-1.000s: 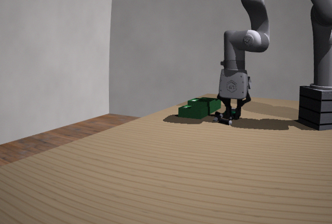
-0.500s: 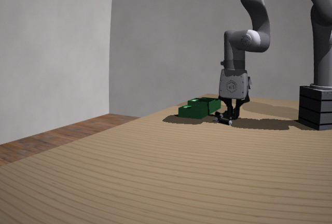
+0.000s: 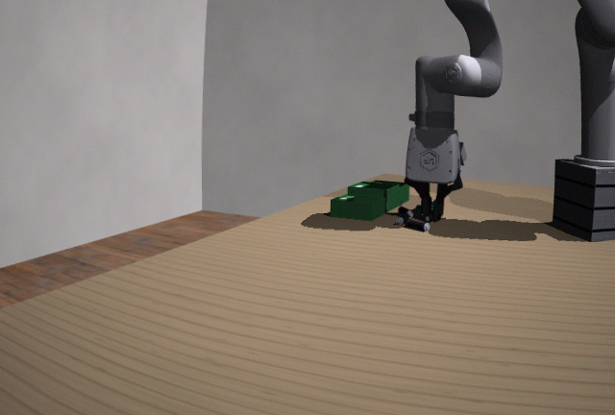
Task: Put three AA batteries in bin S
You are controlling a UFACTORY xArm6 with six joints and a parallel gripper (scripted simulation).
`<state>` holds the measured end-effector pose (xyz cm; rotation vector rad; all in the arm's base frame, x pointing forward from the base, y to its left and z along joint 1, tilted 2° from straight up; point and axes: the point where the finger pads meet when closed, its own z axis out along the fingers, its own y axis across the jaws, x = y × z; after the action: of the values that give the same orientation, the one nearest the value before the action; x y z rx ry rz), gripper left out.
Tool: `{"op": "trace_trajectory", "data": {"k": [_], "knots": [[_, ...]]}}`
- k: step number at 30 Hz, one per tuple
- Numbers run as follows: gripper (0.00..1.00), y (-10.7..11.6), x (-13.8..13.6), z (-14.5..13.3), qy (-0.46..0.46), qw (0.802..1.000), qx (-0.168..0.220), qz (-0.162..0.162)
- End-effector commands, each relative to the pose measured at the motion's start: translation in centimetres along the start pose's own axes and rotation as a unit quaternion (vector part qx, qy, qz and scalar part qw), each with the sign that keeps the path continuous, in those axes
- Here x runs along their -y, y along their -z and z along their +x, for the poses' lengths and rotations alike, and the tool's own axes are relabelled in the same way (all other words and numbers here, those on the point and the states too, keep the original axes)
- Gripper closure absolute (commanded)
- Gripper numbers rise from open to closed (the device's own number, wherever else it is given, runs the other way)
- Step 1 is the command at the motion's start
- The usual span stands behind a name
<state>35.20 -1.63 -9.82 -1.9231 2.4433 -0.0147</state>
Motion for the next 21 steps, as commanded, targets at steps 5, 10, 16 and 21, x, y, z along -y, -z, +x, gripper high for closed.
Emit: {"op": "trace_trajectory", "data": {"k": [5,10,16,21], "knots": [[1.0,0.1,0.1,0.0,0.0,1.0,0.002,0.002],[1.0,1.0,0.1,0.0,0.0,1.0,0.002,0.003],[1.0,3.0,0.1,0.0,0.0,1.0,0.002,0.003],[1.0,4.4,0.1,0.0,0.0,1.0,0.002,0.003]]}}
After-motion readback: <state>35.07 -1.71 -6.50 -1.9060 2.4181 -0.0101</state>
